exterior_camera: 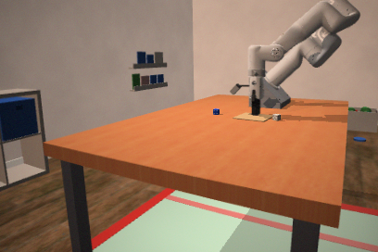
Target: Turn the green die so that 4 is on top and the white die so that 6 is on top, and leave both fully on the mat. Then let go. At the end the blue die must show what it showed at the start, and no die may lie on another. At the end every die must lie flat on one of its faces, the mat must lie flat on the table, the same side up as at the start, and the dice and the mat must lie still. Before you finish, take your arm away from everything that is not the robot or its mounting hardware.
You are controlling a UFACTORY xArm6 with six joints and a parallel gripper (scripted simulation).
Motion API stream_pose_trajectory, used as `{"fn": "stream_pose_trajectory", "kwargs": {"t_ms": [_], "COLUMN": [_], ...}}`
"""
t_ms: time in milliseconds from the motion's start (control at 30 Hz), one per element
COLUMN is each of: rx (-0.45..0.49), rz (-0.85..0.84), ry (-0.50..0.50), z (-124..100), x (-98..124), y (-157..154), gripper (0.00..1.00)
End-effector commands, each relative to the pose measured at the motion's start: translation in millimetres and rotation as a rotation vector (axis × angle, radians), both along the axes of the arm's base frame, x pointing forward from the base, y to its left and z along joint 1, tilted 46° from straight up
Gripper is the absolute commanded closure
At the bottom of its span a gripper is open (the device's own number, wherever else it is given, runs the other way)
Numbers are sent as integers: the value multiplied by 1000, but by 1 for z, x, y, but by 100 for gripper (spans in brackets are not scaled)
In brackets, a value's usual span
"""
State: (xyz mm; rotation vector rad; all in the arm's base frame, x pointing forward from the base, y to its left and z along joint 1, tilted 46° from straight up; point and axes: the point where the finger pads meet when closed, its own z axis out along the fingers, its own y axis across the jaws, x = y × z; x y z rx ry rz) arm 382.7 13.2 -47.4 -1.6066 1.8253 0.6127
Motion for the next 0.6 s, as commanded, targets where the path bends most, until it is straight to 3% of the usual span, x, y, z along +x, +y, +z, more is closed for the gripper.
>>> {"fn": "stream_pose_trajectory", "kwargs": {"t_ms": [0,267,567], "rx": [-1,-1,-1], "rz": [-1,-1,-1], "ry": [-2,-2,-2], "z": [1,1,1], "x": [1,1,1], "y": [-1,-1,-1], "gripper": [79,79,67]}}
